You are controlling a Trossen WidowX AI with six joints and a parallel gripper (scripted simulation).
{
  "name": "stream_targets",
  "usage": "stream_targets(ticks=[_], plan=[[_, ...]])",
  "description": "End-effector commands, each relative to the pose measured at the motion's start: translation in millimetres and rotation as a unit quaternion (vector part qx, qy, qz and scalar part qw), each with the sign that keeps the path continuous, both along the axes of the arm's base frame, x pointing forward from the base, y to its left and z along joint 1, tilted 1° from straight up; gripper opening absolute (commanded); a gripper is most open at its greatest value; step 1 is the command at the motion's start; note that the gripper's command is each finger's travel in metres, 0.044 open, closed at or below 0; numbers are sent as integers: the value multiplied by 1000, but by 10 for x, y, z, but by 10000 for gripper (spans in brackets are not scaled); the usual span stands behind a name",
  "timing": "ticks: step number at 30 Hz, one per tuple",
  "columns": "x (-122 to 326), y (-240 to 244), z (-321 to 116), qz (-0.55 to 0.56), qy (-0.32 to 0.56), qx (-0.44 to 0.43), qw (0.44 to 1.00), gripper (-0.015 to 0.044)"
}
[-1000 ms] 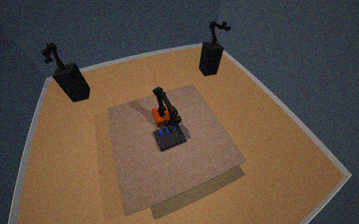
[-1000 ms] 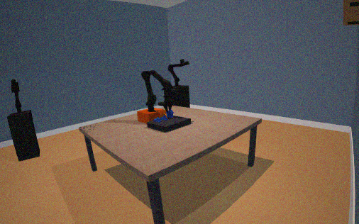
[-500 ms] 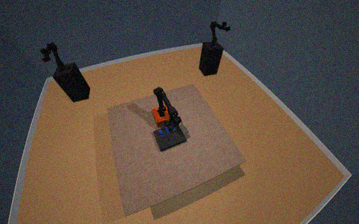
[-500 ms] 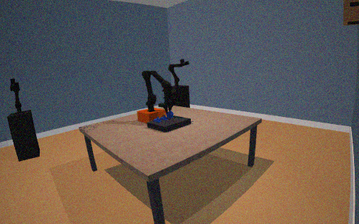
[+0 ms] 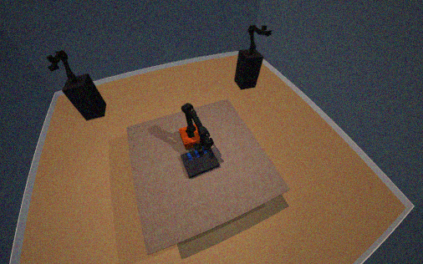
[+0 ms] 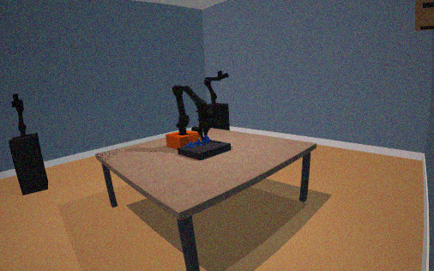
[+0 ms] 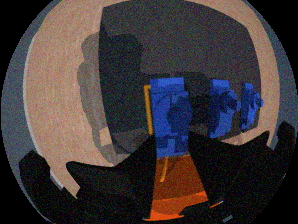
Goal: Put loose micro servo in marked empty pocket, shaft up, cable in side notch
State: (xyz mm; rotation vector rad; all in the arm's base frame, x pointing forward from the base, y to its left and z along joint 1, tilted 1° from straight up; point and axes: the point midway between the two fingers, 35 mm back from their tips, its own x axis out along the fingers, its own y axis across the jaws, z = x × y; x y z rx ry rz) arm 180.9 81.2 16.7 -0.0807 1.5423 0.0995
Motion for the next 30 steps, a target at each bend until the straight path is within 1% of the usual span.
stream_targets(ticks=[1,25,30], plan=[[0,0,-38,1,0,0,1000,0],[4,2,-230,1,0,0,1000,0],[2,2,-208,1,0,0,1000,131]])
